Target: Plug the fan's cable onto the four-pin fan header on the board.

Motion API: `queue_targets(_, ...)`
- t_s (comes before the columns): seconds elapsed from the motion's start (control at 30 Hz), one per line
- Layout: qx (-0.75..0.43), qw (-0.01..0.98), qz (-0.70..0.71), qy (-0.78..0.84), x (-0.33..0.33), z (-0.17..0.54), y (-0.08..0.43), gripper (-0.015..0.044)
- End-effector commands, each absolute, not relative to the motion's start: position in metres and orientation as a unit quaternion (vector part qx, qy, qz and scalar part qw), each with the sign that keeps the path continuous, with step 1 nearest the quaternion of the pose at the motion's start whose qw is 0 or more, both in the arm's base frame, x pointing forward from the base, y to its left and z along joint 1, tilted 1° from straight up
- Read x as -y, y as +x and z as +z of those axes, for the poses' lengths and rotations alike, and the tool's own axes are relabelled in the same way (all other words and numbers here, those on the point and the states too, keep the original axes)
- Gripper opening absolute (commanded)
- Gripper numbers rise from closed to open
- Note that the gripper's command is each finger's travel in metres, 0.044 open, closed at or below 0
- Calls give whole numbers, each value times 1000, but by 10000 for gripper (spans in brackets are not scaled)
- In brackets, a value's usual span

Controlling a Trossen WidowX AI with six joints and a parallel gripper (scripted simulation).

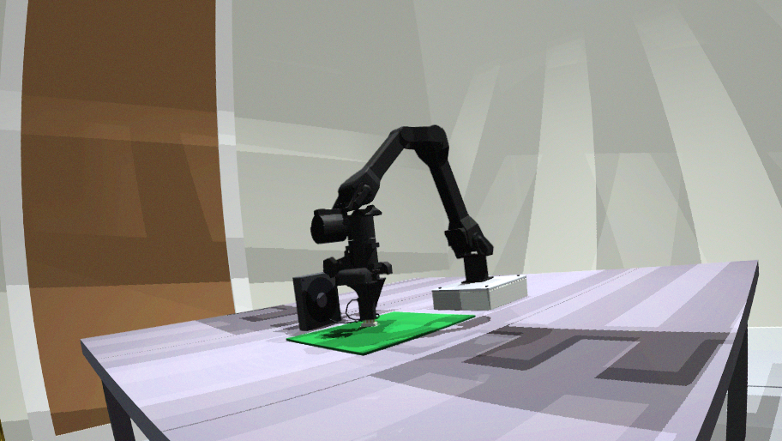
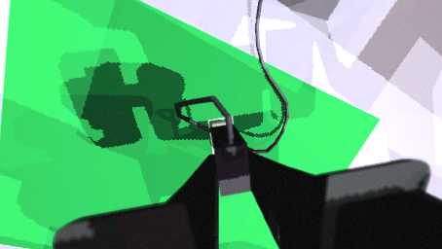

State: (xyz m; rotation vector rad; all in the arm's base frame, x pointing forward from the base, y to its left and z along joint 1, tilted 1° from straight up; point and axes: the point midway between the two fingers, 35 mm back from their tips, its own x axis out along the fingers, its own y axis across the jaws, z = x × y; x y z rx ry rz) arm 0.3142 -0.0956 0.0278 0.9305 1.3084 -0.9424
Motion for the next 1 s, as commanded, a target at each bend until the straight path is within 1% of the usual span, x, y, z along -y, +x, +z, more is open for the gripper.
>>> queue_targets(0.0,-565,596,-405,403,95,24,314,0)
queue_targets(0.57,-565,596,-405,403,95,16,314,0)
queue_targets(0.9,-563,597,-406,401,96,19,314,260)
queue_targets(0.97,-563,597,-406,401,96,19,314,260)
